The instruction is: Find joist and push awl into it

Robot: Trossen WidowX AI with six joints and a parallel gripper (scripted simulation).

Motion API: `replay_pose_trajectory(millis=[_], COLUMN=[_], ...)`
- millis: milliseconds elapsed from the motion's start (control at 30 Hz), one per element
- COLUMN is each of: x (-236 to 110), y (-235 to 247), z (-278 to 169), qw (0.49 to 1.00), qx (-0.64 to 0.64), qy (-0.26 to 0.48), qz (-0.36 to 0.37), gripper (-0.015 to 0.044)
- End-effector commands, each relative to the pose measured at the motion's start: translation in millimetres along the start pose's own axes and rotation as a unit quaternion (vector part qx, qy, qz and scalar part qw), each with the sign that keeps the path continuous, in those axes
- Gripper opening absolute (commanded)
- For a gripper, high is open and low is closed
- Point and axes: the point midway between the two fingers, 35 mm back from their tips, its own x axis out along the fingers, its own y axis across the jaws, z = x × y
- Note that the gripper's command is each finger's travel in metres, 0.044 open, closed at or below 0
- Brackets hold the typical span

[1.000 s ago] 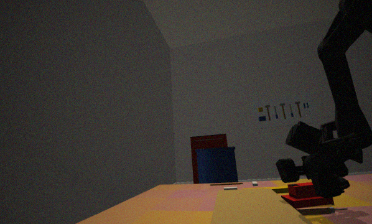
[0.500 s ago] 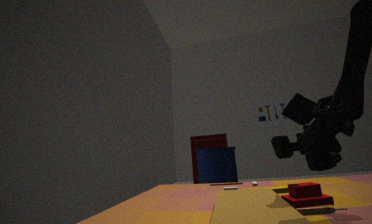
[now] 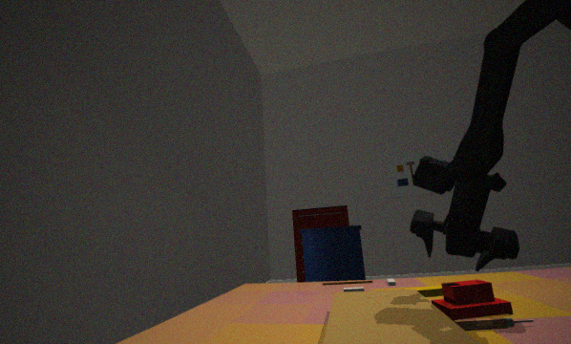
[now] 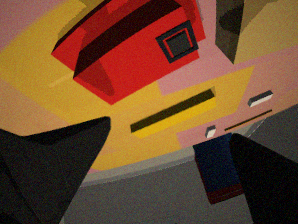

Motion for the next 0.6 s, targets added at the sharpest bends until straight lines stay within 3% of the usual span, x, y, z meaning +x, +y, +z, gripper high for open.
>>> replay_pose_trajectory(millis=[0, 200, 567], x=[12, 2, 1], y=[7, 10, 10], z=[0, 12, 12], qw=[0.943, 0.814, 0.808], qx=[0.273, 0.462, 0.469], qy=[-0.155, -0.272, -0.276], qz=[0.113, 0.224, 0.228], gripper=[0.0440, 0.0440, 0.0440])
